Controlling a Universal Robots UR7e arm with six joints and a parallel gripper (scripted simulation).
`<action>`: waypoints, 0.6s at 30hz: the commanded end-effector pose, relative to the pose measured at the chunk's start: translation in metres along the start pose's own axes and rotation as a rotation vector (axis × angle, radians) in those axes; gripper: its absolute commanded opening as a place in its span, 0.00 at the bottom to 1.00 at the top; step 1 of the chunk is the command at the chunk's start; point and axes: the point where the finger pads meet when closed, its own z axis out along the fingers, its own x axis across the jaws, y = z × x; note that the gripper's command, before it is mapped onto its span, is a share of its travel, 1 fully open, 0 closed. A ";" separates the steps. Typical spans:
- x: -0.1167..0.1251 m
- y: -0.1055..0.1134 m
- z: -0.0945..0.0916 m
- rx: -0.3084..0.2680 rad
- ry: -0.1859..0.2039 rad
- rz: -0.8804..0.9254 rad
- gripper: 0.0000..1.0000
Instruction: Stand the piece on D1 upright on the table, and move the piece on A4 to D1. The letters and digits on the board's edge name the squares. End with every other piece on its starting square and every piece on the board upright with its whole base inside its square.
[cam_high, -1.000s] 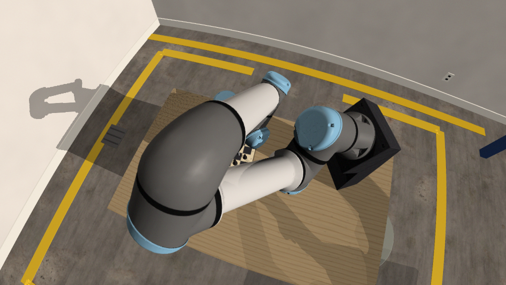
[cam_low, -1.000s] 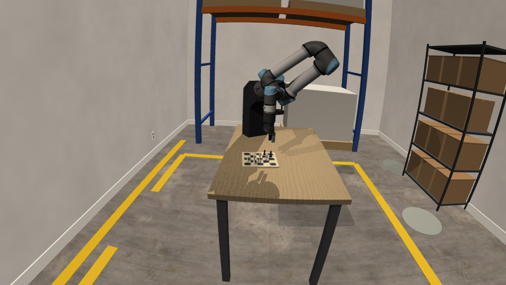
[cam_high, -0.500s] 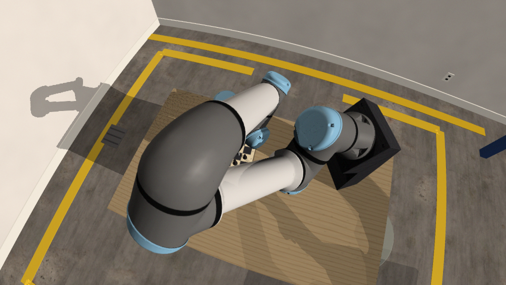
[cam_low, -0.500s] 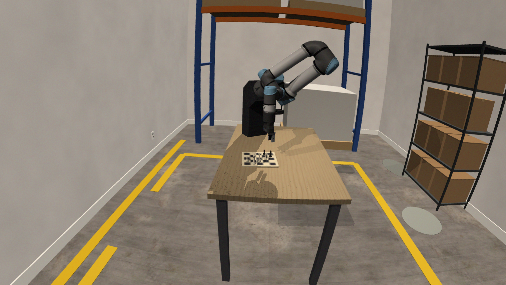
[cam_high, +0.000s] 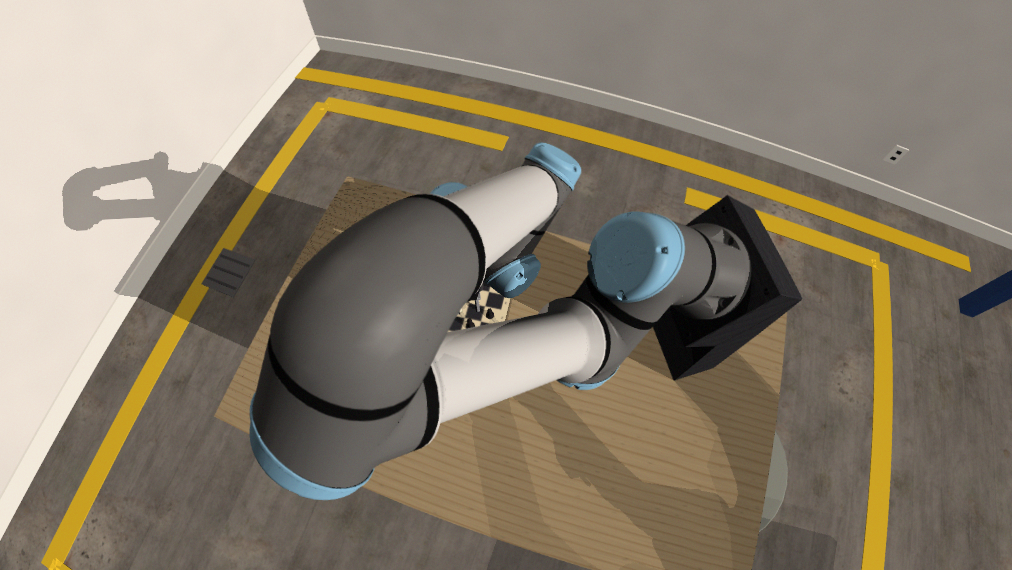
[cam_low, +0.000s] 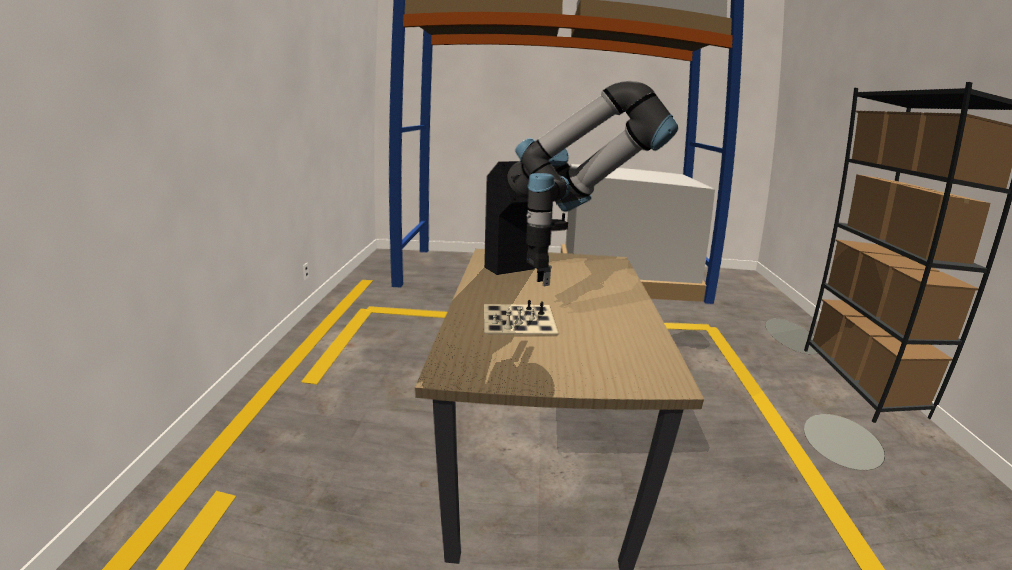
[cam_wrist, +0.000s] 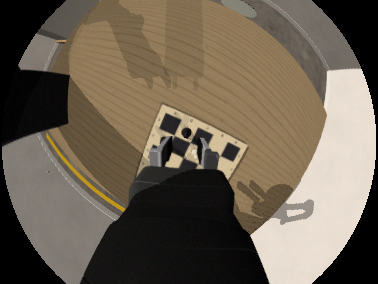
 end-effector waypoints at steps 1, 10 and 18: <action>0.000 0.000 0.004 -0.001 0.000 0.000 0.73; 0.000 0.000 0.012 -0.001 0.000 0.000 0.73; 0.000 0.000 0.025 -0.001 0.000 0.000 0.73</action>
